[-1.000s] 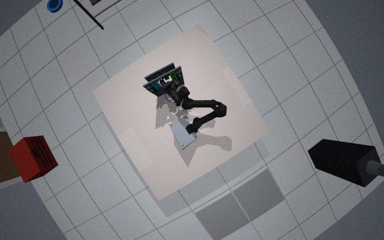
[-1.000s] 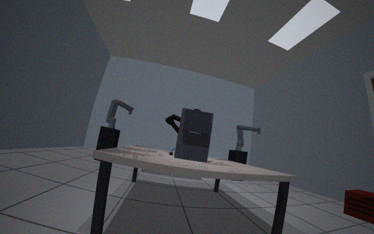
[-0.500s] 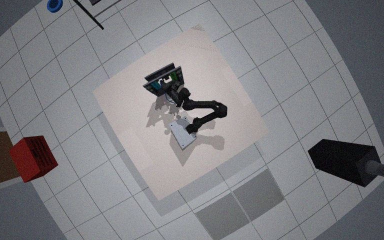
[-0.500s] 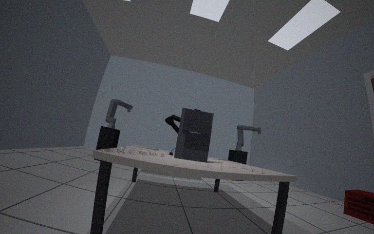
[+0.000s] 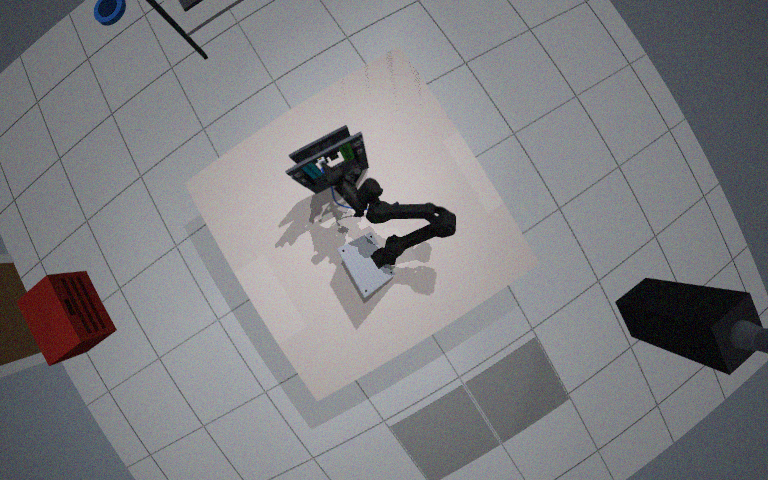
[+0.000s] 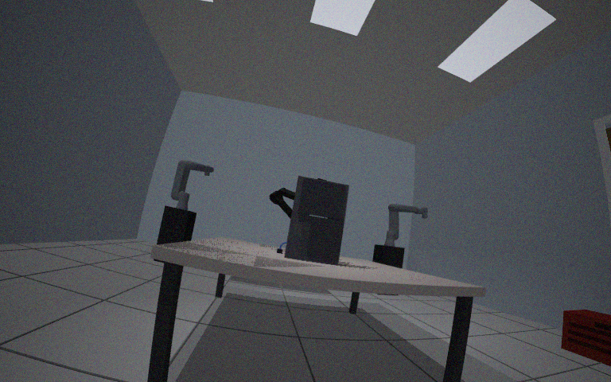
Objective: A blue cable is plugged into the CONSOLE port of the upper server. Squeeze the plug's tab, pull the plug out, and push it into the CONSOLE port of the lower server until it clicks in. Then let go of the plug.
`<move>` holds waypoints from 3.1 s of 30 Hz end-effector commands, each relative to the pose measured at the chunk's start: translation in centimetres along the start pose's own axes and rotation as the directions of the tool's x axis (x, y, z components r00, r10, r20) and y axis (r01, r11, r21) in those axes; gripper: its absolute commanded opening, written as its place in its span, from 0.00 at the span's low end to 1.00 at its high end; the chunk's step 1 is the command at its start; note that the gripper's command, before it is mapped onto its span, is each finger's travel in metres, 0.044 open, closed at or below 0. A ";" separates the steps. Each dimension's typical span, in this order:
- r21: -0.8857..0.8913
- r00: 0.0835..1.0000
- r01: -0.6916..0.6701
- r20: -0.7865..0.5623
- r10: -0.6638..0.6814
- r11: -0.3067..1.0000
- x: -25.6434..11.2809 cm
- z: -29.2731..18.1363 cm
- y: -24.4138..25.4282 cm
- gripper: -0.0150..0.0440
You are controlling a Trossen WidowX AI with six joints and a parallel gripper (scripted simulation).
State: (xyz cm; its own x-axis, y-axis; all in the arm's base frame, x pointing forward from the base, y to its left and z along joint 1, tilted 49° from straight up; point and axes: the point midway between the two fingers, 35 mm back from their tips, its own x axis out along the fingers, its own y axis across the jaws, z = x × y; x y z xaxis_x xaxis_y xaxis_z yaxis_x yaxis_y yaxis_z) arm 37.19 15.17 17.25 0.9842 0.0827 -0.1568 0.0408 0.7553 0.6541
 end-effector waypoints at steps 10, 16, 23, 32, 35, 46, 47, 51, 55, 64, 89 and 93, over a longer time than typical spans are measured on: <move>0.004 1.000 0.001 0.000 -0.001 1.000 -0.9 -0.3 0.0 0.25; 0.004 1.000 0.002 0.000 -0.002 1.000 -1.4 -0.3 0.0 0.25; 0.004 1.000 0.002 -0.001 -0.002 1.000 -1.8 -0.5 0.0 0.25; 0.004 1.000 0.002 -0.001 -0.002 1.000 -2.4 -0.6 0.0 0.25; 0.004 1.000 0.002 -0.001 -0.002 1.000 -2.7 -0.7 0.0 0.25; 0.004 1.000 0.003 -0.001 -0.003 1.000 -3.4 -0.9 0.0 0.25; 0.004 1.000 0.003 -0.001 -0.003 1.000 -3.5 -0.9 0.0 0.25; 0.004 1.000 0.003 -0.002 -0.003 1.000 -3.7 -1.0 0.0 0.25; 0.004 1.000 0.003 -0.002 -0.003 1.000 -4.0 -1.0 0.0 0.25; 0.004 1.000 0.003 -0.002 -0.003 1.000 -4.6 -1.2 0.0 0.25; 0.004 1.000 0.005 -0.003 -0.005 1.000 -5.3 -1.7 -2.6 0.25; 0.004 1.000 0.005 -0.003 -0.005 1.000 -5.1 -1.7 -4.5 0.25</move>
State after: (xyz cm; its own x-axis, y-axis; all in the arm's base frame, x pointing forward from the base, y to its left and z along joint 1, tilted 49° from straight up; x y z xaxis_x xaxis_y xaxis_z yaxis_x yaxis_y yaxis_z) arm 31.65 13.13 14.52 0.9833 0.0731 -0.1665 0.0552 0.7523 0.6565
